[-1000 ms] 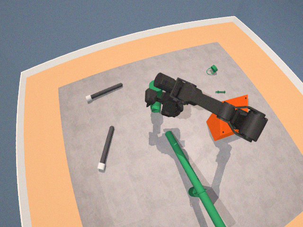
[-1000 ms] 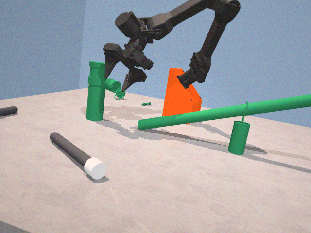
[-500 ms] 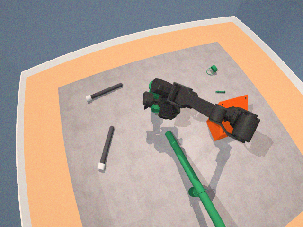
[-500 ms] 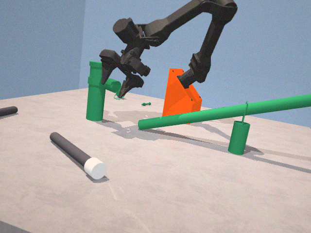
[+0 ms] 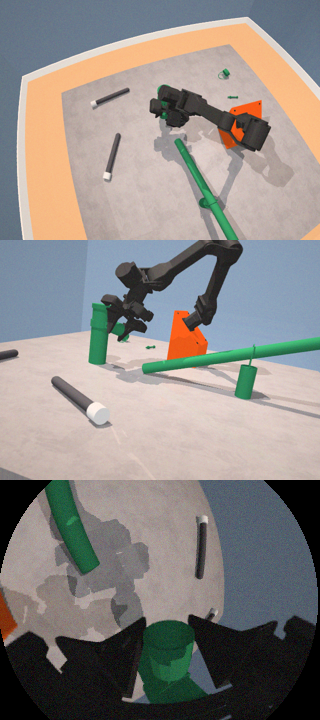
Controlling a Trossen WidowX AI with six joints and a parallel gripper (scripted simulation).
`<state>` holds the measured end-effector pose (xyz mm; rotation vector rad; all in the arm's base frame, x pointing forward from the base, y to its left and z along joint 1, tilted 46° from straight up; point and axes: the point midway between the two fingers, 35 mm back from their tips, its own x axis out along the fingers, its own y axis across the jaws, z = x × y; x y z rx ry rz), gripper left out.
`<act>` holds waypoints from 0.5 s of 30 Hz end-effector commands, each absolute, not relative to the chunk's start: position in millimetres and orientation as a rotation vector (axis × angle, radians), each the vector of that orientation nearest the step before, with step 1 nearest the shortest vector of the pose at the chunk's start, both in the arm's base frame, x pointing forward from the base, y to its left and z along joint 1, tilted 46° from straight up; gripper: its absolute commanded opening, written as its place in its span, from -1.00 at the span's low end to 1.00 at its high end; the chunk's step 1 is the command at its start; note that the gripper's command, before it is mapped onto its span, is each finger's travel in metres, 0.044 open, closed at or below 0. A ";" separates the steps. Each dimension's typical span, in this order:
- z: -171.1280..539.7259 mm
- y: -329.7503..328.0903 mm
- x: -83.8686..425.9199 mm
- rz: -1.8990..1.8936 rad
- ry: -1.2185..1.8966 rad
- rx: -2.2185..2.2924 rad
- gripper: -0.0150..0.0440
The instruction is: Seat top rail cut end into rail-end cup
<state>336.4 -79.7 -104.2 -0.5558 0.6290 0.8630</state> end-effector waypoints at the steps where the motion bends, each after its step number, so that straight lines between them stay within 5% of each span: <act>1: -105.2 -79.8 335.9 0.860 0.637 -0.552 0.02; 9: -104.8 -79.3 333.4 0.872 0.614 -0.568 -0.49; 15: -104.3 -78.8 330.0 0.888 0.584 -0.588 -0.49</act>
